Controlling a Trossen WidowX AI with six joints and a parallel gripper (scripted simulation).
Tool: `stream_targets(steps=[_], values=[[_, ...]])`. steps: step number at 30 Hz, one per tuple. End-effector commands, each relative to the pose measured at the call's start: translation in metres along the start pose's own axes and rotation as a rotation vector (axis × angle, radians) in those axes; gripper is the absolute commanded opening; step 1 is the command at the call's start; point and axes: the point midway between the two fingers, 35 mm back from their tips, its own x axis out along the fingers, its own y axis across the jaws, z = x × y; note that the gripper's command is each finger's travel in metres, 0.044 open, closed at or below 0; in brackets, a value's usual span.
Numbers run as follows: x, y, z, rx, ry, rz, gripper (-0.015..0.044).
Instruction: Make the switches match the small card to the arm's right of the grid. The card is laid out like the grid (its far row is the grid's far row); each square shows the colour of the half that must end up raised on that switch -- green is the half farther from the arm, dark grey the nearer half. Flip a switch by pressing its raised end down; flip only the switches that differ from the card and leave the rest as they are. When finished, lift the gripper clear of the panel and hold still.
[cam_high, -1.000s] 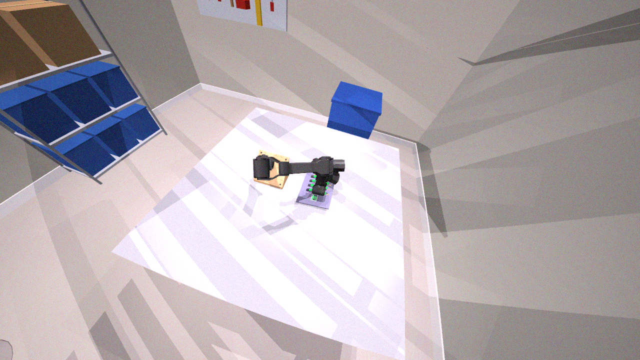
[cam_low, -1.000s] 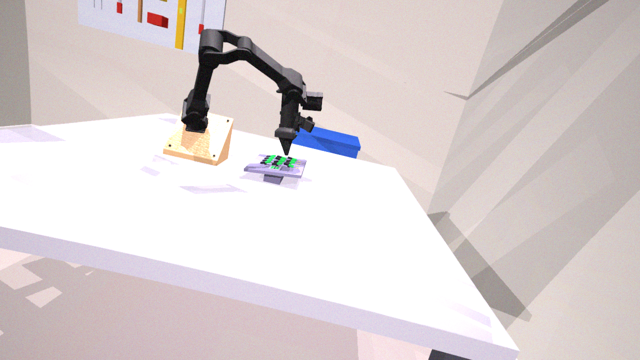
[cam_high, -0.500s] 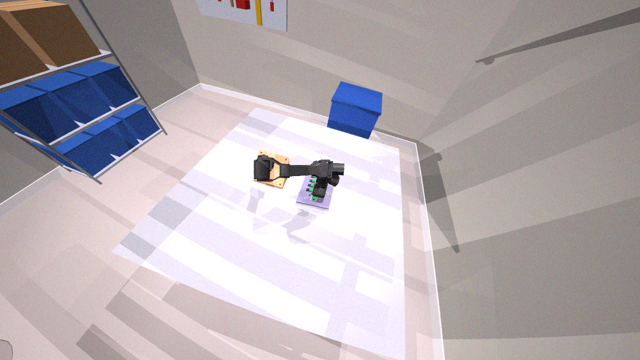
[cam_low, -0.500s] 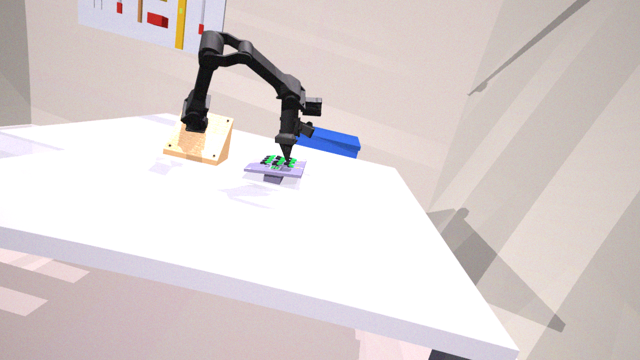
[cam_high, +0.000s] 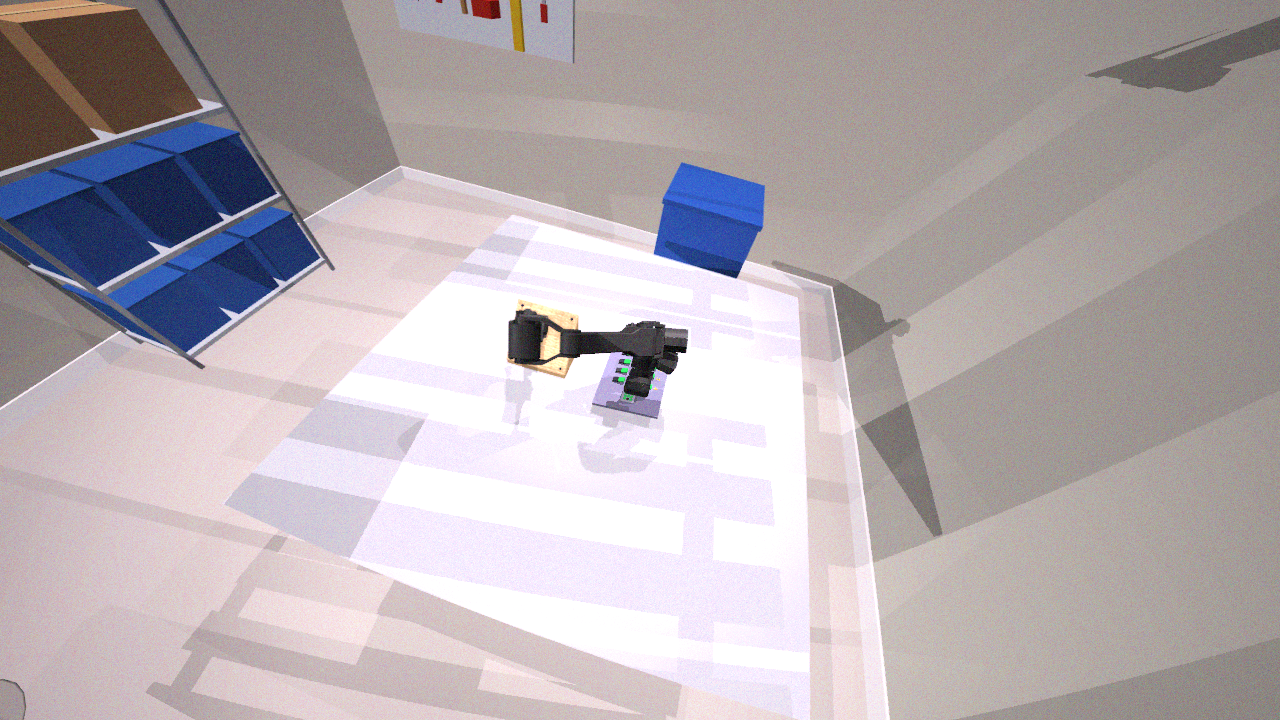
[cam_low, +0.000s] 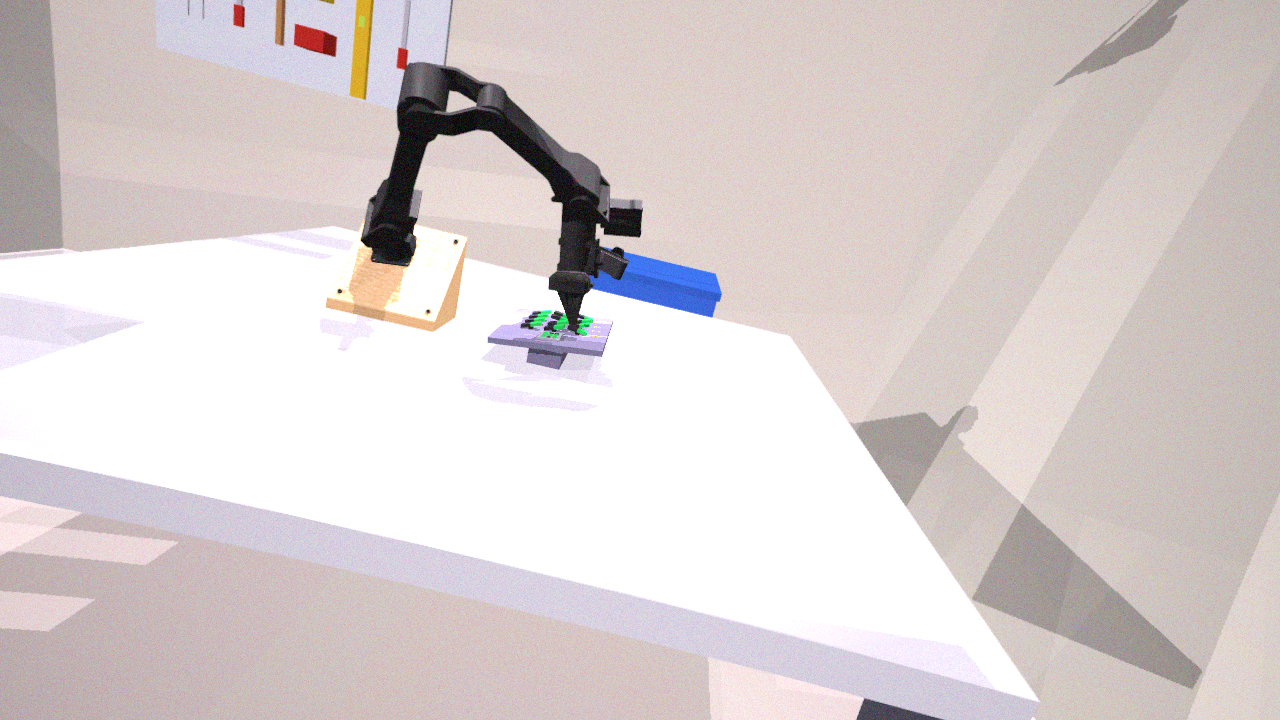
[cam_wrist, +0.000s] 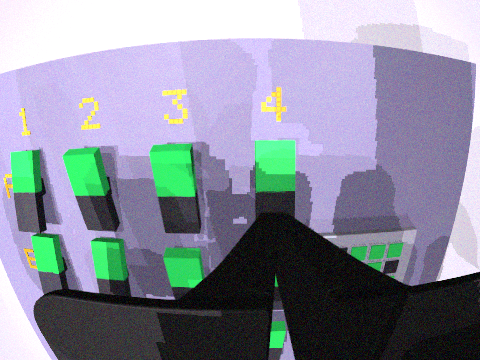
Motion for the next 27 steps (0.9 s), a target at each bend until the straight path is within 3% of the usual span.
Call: stream_targets(steps=[1,27], values=[[0.0009,-0.0011,-0.0001,-0.004,0.001,-0.006,0.0],[0.0036,-0.0011,-0.0002,-0.004,0.001,-0.006,0.0]])
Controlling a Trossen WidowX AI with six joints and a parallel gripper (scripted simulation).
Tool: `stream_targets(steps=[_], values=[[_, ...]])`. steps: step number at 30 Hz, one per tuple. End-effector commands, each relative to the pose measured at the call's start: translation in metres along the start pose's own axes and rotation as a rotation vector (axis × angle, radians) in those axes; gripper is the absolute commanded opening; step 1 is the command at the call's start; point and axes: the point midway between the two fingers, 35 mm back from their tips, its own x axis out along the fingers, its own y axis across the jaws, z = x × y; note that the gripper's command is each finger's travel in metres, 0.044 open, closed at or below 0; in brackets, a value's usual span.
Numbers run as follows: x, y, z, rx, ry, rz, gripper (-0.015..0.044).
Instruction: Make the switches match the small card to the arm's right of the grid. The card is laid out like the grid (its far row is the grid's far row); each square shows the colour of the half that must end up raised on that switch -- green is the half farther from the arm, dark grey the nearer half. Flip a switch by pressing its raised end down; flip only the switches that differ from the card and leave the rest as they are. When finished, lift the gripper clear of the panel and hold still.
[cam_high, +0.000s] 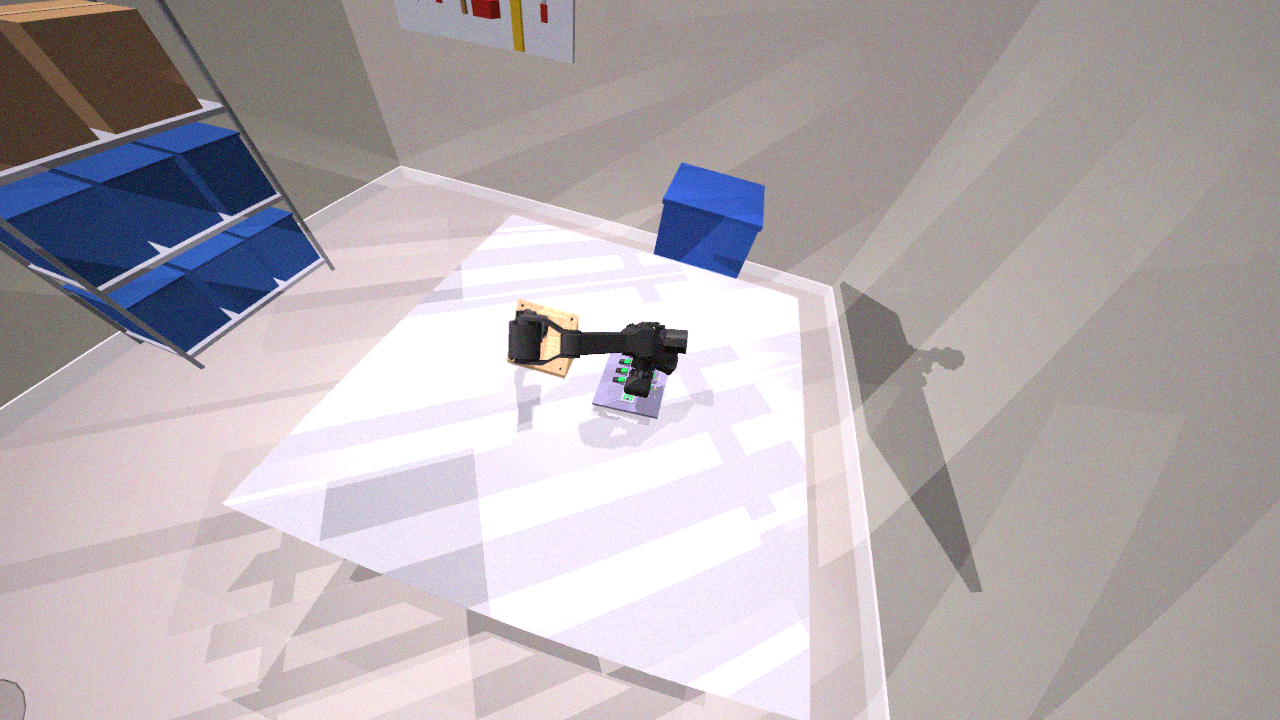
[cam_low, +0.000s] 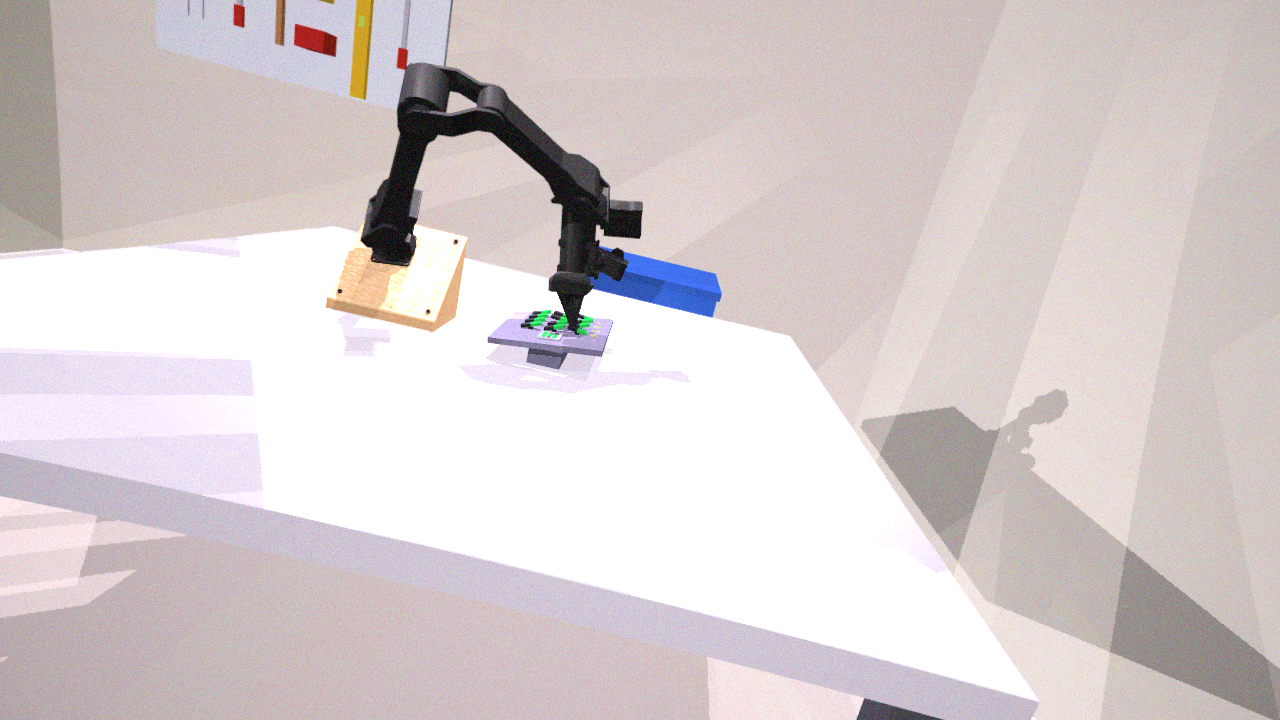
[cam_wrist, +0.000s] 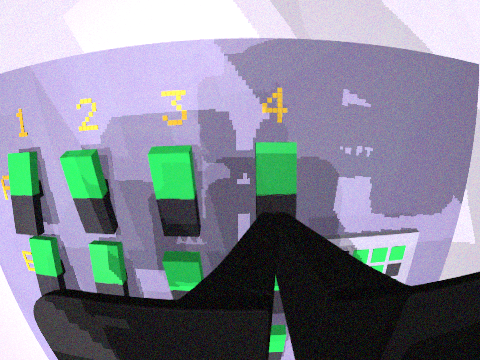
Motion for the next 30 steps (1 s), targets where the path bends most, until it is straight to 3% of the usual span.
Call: stream_targets(steps=[1,30], values=[[0.0015,-0.0012,-0.0002,-0.004,0.001,-0.006,0.0],[0.0053,-0.0013,-0.0003,-0.004,0.001,-0.006,0.0]])
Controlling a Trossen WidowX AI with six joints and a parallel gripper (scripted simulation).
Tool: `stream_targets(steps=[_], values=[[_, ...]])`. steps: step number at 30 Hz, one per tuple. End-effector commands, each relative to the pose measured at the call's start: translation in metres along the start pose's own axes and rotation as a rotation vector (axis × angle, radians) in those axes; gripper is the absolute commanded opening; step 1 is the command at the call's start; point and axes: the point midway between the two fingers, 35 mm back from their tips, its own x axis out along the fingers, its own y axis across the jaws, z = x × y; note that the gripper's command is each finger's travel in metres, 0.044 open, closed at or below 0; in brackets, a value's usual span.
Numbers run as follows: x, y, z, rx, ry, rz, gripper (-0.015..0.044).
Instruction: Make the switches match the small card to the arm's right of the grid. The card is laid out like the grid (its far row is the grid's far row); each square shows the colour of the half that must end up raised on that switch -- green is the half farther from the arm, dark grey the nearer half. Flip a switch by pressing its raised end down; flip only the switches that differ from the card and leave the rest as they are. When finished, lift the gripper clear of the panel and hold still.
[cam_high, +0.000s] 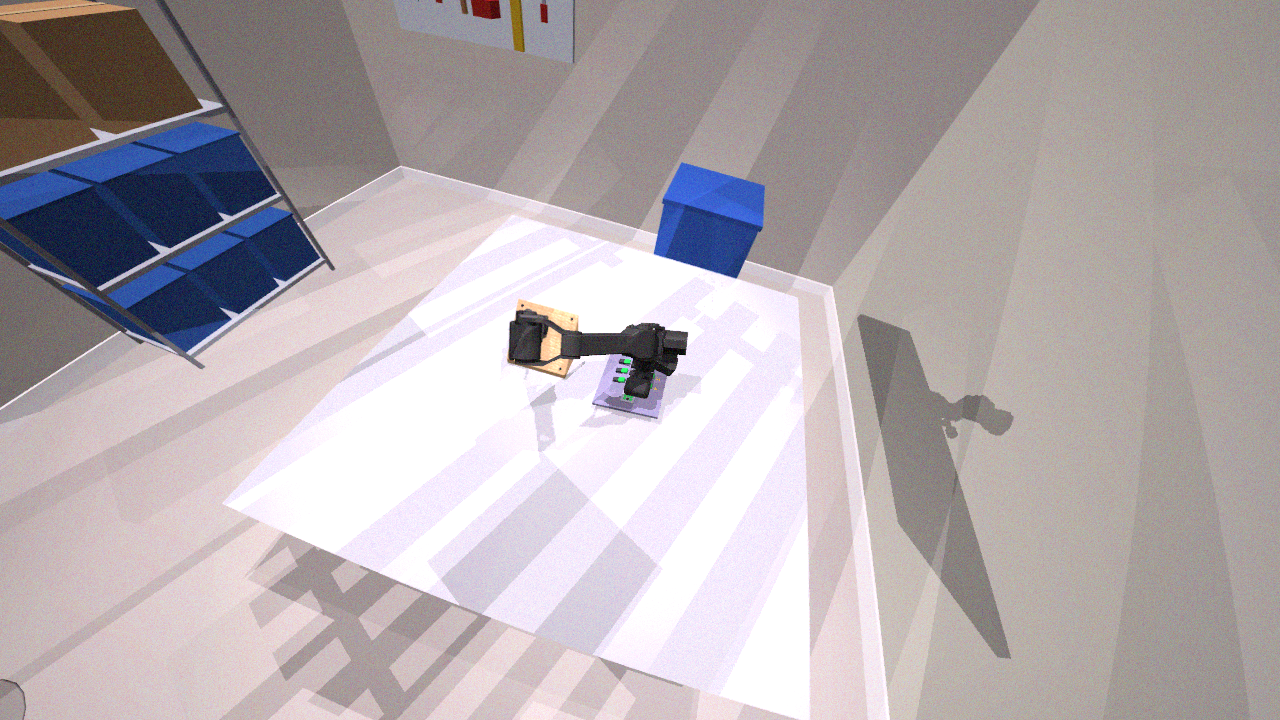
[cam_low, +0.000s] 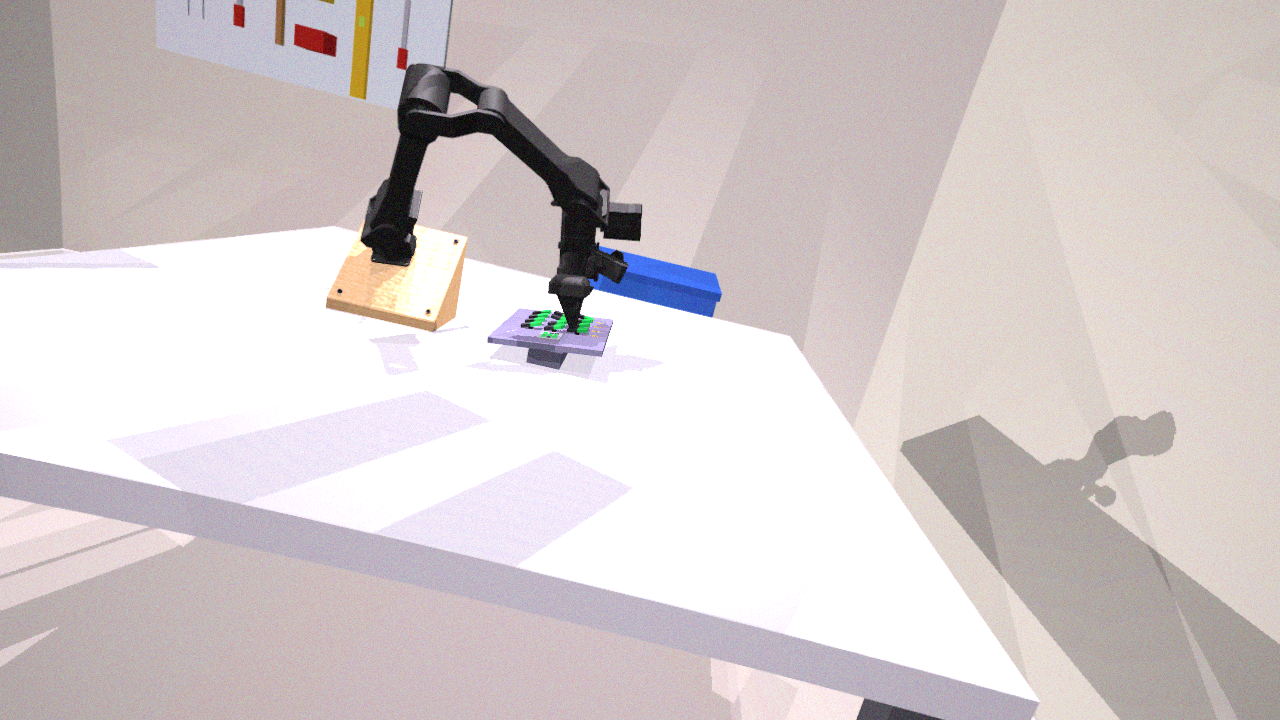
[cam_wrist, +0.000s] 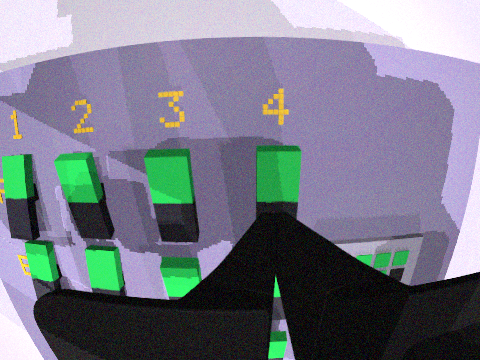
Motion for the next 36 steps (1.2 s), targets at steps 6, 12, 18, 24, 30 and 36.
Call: stream_targets(steps=[6,12,18,24,30,36], values=[[-0.061,0.0,0.003,-0.004,0.027,-0.002,0.0],[-0.064,0.012,-0.003,-0.003,0.028,0.002,0.0],[-0.065,0.068,-0.038,-0.005,0.029,0.0,0.0],[-0.063,0.069,-0.038,-0.005,0.028,0.0,0.0],[-0.03,0.068,-0.04,-0.004,0.003,-0.001,0.0],[-0.02,0.068,-0.04,-0.004,0.003,-0.002,0.0]])
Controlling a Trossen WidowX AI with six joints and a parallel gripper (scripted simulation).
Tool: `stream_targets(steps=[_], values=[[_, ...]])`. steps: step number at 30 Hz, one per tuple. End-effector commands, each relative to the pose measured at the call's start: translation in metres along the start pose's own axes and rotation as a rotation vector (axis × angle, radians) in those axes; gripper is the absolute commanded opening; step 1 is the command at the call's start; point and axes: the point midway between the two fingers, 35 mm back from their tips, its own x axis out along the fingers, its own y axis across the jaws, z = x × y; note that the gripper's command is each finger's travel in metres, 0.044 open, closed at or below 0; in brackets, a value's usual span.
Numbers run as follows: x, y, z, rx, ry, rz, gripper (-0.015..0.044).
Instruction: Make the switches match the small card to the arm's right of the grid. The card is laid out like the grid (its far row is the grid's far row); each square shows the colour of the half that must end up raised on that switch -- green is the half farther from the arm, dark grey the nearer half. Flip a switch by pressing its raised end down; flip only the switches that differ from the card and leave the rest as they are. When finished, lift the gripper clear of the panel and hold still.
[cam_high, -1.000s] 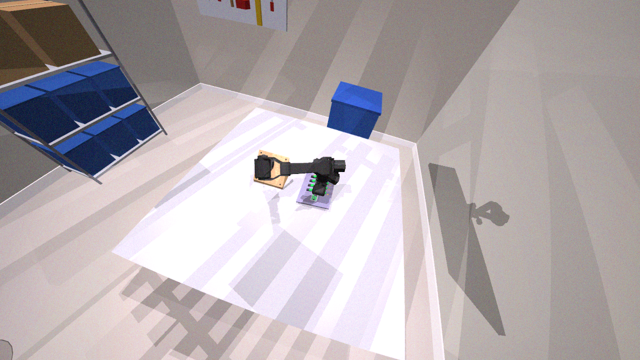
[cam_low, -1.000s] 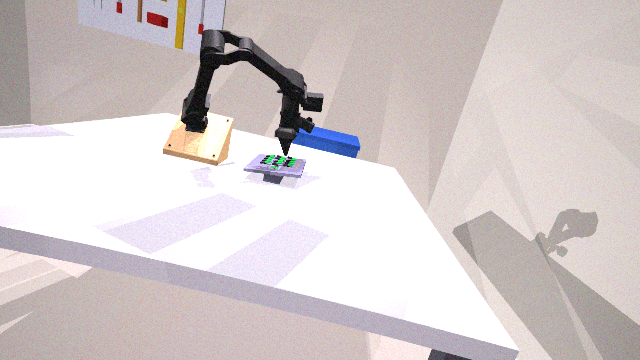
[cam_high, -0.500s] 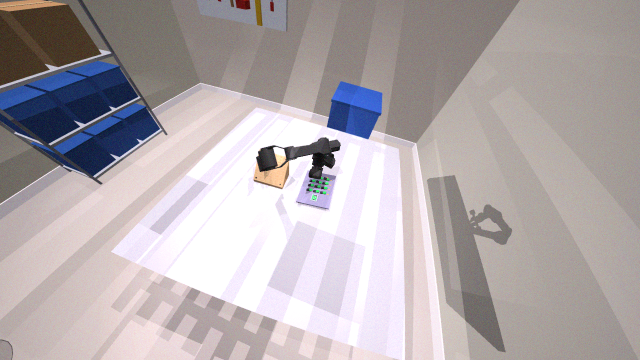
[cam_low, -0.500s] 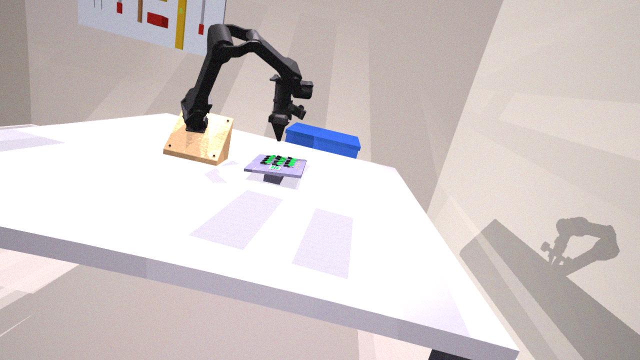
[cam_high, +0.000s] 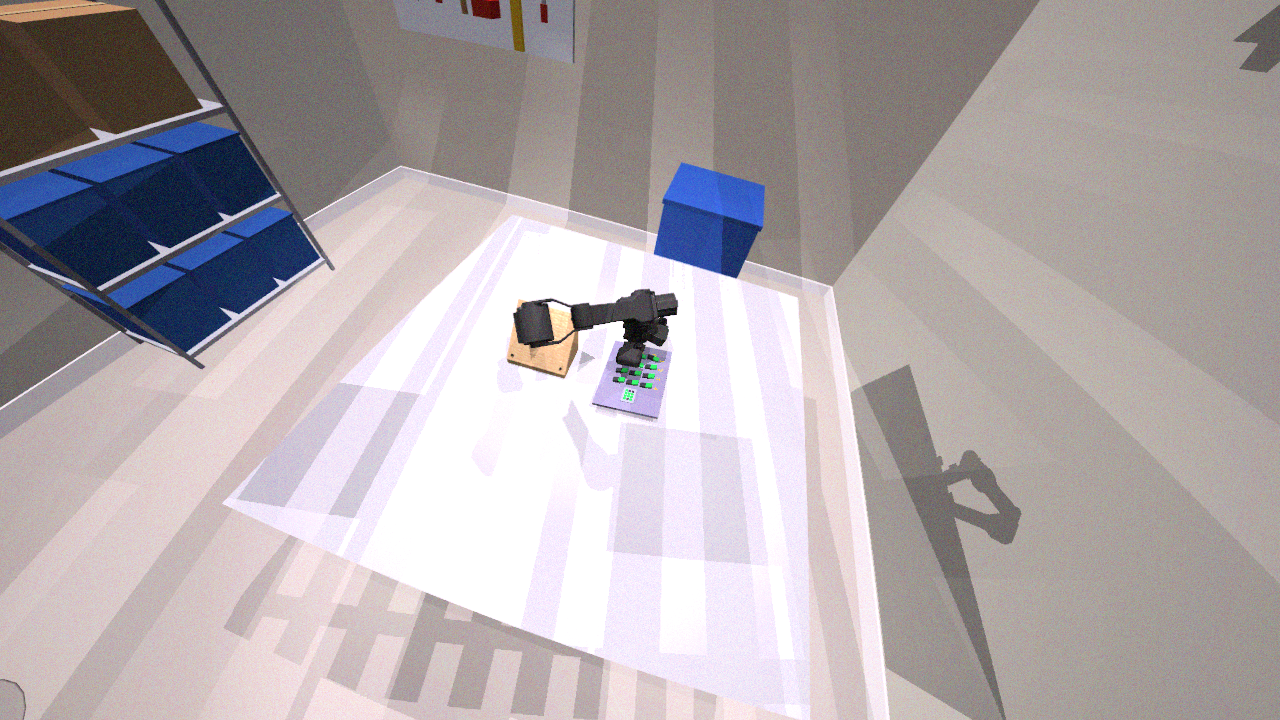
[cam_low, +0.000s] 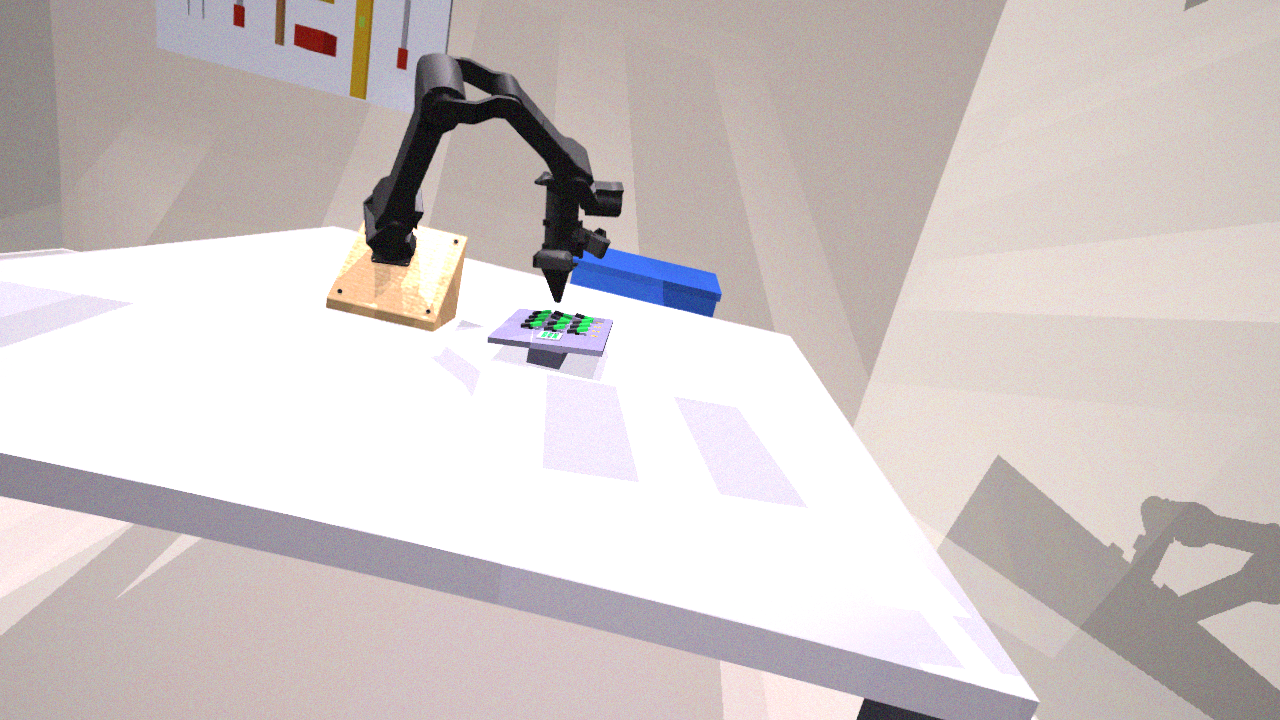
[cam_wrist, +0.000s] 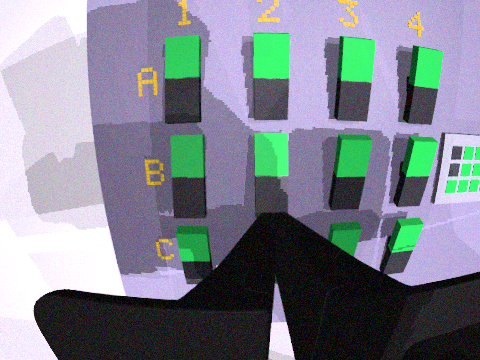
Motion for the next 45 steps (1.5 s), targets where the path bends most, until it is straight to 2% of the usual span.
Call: stream_targets(steps=[1,13,45], values=[[0.008,-0.002,-0.002,-0.006,0.004,-0.008,0.0],[0.022,-0.002,-0.002,-0.006,0.004,-0.008,0.0],[0.023,-0.002,-0.002,-0.006,0.004,-0.008,0.0]])
